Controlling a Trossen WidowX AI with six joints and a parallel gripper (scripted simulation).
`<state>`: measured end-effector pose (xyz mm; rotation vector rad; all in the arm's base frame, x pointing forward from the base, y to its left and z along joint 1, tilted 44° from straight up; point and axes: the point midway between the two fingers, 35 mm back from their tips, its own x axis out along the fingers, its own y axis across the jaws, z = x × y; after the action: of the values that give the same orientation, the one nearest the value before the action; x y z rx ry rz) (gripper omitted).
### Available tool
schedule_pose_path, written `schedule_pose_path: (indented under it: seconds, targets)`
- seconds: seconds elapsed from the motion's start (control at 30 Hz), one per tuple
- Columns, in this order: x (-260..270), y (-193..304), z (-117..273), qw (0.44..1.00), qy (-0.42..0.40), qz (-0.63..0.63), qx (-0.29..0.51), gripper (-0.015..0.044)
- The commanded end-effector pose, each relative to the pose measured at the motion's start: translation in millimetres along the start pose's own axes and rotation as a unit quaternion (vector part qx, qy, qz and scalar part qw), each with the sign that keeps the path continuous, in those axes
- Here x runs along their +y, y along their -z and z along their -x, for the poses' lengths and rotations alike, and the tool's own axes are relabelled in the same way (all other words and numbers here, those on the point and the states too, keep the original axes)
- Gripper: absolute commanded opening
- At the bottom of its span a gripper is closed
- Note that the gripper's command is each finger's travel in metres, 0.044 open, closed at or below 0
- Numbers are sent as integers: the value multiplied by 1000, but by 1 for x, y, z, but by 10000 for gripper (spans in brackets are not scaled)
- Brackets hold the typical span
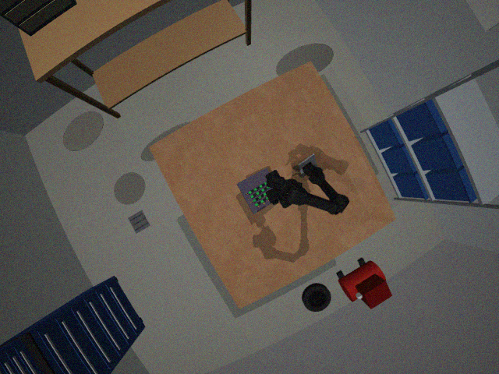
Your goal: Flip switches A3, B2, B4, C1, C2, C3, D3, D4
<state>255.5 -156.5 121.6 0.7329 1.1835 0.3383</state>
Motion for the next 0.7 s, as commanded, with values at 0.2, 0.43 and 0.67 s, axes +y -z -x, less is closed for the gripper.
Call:
schedule_pose_path:
  seconds: [0.2, 0.43, 0.67]
  targets:
    - [-19, -42, -101, 1000, -4, -3, 11, 216]
    - [-20, -44, -110, 1000, -4, -3, 11, 32]
    - [-19, -43, -143, 1000, -5, -3, -2, 0]
